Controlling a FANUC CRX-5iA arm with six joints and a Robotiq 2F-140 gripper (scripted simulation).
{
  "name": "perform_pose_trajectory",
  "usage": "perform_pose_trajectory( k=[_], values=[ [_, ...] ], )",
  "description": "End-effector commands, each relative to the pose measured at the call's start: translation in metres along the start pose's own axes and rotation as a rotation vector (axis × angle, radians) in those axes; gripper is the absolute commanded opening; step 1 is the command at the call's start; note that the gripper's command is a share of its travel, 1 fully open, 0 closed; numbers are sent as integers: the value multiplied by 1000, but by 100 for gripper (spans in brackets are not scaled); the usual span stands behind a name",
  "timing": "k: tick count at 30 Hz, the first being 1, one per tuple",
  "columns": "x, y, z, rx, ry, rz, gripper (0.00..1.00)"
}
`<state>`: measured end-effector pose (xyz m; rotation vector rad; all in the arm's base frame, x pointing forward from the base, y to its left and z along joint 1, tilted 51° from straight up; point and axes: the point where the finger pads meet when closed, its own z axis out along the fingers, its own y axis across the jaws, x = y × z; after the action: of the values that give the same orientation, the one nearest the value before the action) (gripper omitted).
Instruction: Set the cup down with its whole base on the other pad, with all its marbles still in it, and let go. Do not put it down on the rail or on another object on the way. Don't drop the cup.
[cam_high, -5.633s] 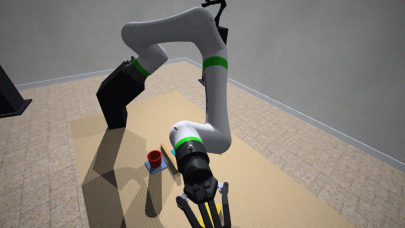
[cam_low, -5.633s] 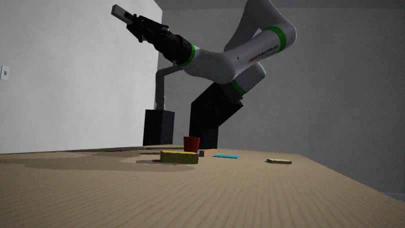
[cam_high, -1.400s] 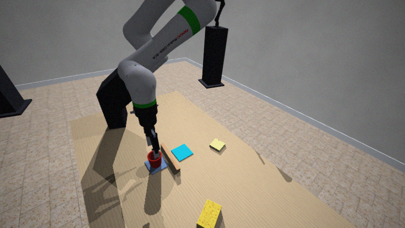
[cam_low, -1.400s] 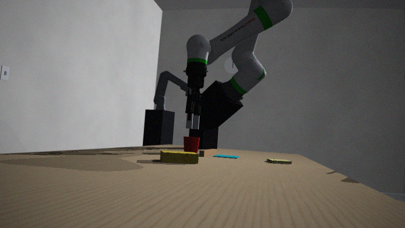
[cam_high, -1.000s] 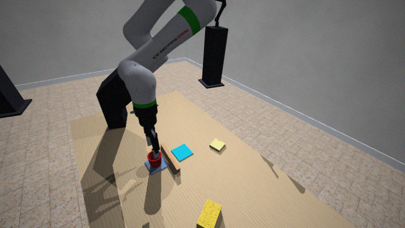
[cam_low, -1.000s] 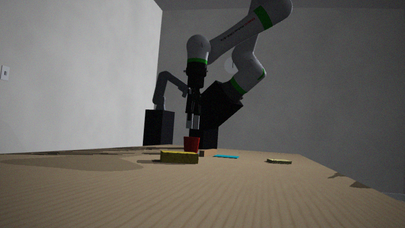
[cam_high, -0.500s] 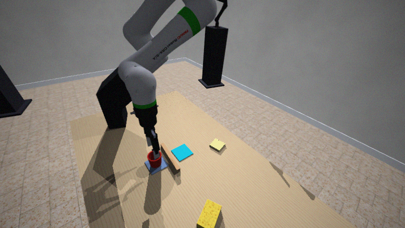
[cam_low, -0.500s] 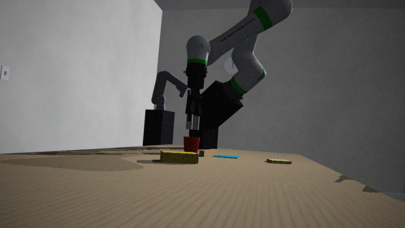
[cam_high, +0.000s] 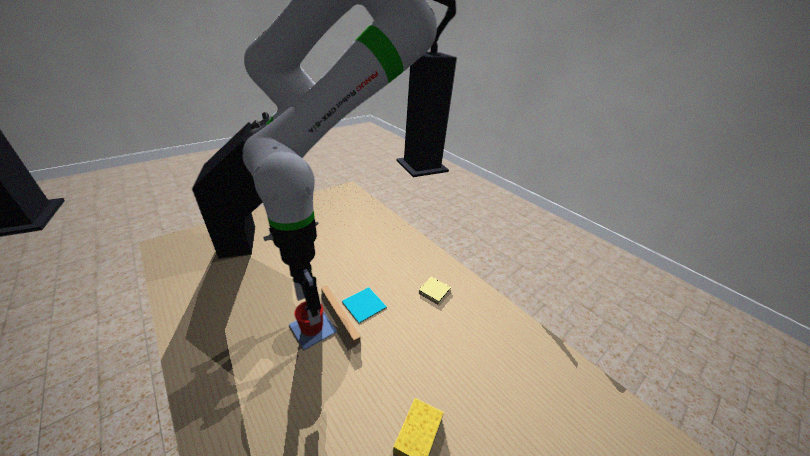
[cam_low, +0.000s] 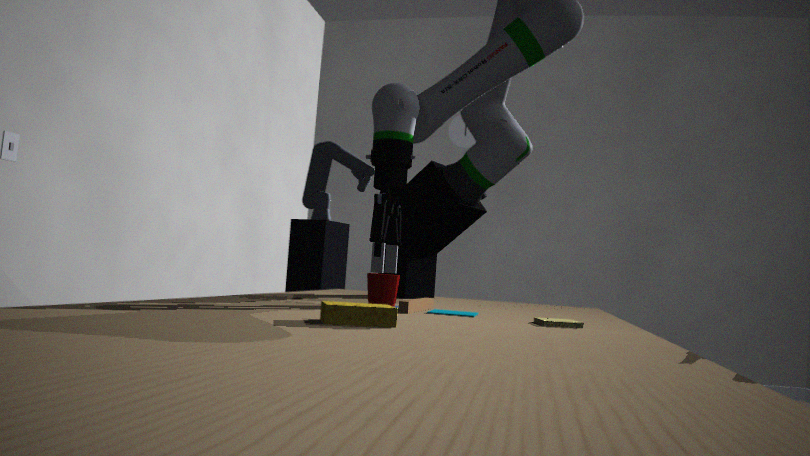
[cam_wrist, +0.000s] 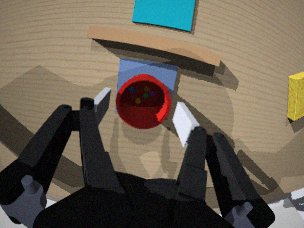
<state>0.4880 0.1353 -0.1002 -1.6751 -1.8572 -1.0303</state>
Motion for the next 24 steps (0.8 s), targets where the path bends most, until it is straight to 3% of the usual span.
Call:
perform_pose_trajectory(
  k=[1,16,24],
  values=[
    [0,1,14,-2,0,-1,59],
    [0,1,54,-2,0,-1,59],
    [0,1,62,-2,0,-1,59]
  ],
)
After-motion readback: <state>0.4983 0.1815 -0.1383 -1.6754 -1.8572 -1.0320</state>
